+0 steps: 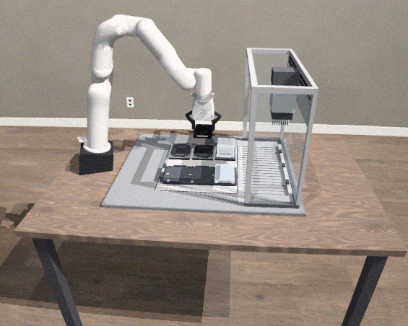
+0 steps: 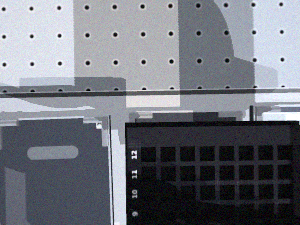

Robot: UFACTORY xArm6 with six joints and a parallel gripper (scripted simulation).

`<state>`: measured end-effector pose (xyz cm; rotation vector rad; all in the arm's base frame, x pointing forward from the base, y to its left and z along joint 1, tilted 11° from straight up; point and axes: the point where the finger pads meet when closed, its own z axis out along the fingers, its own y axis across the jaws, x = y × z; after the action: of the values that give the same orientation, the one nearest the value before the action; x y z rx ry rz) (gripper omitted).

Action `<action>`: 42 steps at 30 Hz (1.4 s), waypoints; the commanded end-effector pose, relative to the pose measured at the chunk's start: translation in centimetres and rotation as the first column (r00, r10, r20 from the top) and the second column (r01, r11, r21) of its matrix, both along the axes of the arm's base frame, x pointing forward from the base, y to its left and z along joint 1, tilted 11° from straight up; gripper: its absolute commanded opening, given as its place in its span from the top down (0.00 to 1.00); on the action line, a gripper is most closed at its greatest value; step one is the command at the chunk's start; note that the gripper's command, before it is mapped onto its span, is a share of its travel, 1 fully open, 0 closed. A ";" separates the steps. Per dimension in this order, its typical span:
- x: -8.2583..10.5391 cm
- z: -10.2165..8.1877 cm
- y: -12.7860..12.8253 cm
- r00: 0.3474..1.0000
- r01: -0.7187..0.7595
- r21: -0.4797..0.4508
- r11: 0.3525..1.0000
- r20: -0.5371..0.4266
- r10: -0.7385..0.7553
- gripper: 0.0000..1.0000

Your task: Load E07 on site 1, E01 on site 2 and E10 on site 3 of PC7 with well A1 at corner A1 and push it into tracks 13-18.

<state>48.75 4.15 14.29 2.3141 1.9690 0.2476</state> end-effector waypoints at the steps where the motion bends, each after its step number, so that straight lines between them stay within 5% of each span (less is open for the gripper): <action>1: 0.0 0.9 0.0 1.000 0.000 0.000 1.000 0.004 0.000 1.00; 13: -0.1 1.0 0.0 1.000 0.000 0.000 1.000 0.004 0.000 1.00; 42: -1.6 0.2 -13.4 1.000 -0.023 -0.005 1.000 0.005 0.023 1.00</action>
<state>47.22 -7.31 14.46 2.2892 1.9927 0.2430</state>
